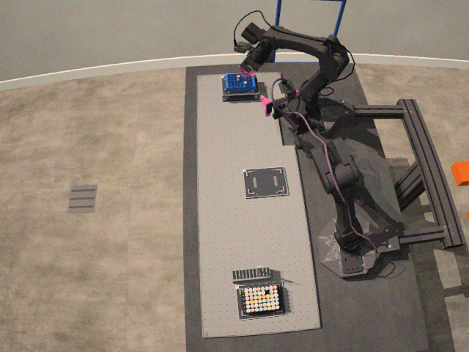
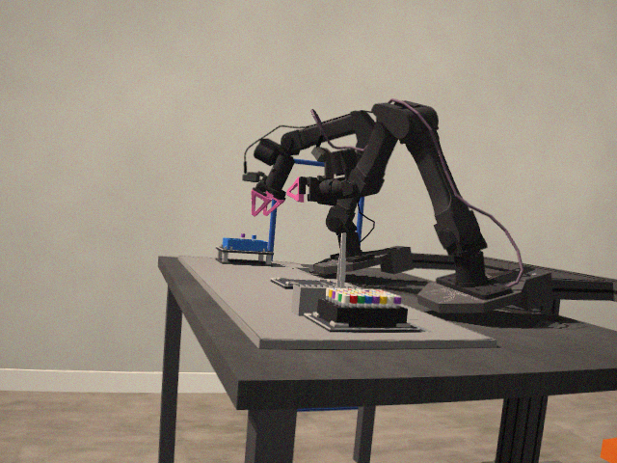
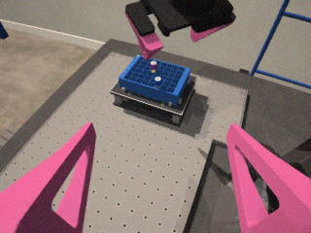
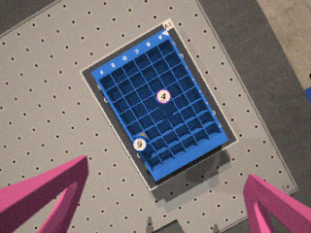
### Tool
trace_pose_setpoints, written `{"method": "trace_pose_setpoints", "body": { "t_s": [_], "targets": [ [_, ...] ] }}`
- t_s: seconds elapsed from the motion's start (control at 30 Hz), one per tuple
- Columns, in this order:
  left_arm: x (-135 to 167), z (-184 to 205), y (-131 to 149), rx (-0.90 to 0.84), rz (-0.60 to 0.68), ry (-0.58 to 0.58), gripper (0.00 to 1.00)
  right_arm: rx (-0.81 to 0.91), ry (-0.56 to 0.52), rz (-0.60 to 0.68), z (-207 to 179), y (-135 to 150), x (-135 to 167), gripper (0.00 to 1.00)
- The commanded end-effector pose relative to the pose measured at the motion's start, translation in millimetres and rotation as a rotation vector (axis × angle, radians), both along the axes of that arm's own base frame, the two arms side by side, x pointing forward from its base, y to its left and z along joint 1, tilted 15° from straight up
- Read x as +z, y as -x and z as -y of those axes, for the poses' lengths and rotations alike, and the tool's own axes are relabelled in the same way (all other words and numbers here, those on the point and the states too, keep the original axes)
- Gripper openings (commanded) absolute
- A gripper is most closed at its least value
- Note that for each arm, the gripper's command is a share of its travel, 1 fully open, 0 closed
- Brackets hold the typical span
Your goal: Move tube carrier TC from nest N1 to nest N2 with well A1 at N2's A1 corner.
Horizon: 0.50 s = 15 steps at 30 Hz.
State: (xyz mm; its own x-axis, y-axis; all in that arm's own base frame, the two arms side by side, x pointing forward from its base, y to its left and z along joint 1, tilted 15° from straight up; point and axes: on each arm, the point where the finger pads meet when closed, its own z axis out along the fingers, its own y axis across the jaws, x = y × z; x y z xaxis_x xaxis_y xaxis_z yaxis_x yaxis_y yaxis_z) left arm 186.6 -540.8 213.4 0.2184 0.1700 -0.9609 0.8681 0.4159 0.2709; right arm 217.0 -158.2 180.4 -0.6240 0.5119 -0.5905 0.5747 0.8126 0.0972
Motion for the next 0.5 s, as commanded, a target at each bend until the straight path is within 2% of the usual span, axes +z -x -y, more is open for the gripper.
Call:
{"method": "trace_pose_setpoints", "body": {
  "t_s": [0.0,0.47],
  "targets": [
    [20.8,4.7,2.6,-0.016,0.015,0.044,1.0,-0.053,0.024,0.054,4.9,1.4,9.7,1.0],
    [20.8,4.7,2.6,-0.016,0.015,0.044,1.0,-0.048,0.025,0.055,5.3,-1.2,11.9,1.0]
  ]
}}
